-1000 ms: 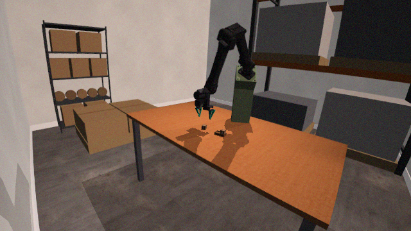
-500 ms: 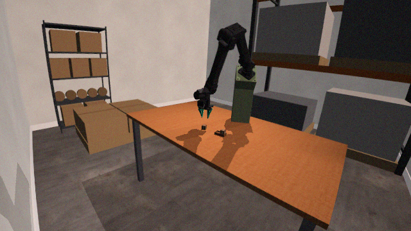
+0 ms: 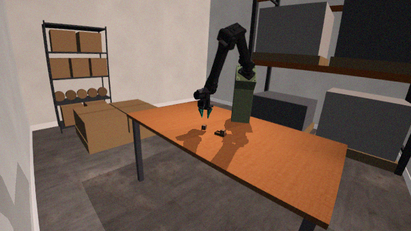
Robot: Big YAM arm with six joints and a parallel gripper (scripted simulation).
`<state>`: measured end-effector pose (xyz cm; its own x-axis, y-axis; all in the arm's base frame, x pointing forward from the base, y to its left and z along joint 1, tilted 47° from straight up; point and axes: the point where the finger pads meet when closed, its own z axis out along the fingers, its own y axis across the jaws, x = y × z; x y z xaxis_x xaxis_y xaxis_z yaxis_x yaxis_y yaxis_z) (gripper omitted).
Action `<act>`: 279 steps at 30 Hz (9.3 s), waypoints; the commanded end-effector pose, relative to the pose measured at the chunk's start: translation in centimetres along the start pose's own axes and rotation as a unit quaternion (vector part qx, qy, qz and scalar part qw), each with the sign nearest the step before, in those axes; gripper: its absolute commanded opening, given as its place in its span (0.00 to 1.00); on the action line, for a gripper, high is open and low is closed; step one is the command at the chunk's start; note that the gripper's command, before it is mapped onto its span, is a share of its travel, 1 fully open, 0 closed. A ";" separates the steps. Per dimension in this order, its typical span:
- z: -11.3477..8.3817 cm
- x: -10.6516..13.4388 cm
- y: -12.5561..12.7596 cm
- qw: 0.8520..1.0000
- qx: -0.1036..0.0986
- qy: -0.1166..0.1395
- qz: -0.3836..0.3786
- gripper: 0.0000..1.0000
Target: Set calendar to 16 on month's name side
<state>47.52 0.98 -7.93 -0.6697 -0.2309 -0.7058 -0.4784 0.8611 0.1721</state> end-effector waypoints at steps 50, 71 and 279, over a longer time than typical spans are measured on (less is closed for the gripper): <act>3.5 -0.3 0.0 1.000 -0.001 -0.004 -0.003 0.47; 5.4 -0.1 0.1 1.000 -0.002 -0.002 -0.002 0.47; 8.4 0.5 0.8 1.000 -0.004 0.002 0.001 0.47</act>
<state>52.09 4.28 -13.08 -0.6612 -0.2317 -0.7135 -0.4775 0.8636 0.1620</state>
